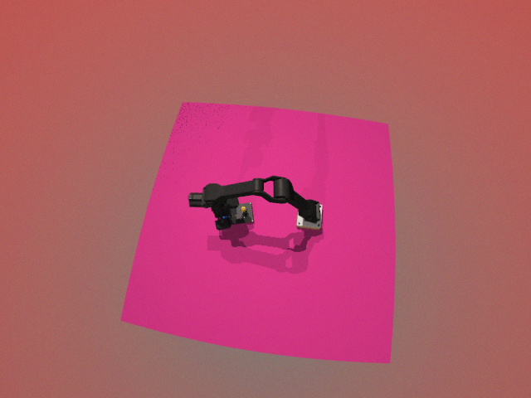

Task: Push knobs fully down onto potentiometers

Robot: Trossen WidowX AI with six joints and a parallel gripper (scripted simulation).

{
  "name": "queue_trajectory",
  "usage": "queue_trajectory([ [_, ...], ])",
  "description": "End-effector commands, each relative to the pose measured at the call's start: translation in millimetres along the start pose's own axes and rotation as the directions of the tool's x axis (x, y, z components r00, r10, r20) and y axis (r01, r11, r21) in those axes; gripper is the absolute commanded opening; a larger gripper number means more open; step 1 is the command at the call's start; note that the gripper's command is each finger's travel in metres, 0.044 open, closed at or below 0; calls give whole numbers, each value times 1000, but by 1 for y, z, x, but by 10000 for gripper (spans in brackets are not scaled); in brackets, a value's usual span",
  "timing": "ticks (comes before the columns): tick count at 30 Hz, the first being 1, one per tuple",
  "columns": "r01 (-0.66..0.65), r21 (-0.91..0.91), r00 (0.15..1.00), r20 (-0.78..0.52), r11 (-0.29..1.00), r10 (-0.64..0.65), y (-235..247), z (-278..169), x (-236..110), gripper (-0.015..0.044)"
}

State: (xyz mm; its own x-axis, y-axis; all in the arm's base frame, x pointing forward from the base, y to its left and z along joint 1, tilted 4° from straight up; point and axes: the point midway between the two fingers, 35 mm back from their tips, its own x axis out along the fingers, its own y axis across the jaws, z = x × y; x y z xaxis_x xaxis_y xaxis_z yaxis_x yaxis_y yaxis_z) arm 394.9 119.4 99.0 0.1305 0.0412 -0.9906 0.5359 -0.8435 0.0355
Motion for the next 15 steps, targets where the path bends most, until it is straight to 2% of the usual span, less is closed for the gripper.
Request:
queue_trajectory([
  [1,5,3,1000,28,1000,-5,1,-2,30,0],
  [15,5,3,1000,28,1000,-5,1,-2,34,0],
])
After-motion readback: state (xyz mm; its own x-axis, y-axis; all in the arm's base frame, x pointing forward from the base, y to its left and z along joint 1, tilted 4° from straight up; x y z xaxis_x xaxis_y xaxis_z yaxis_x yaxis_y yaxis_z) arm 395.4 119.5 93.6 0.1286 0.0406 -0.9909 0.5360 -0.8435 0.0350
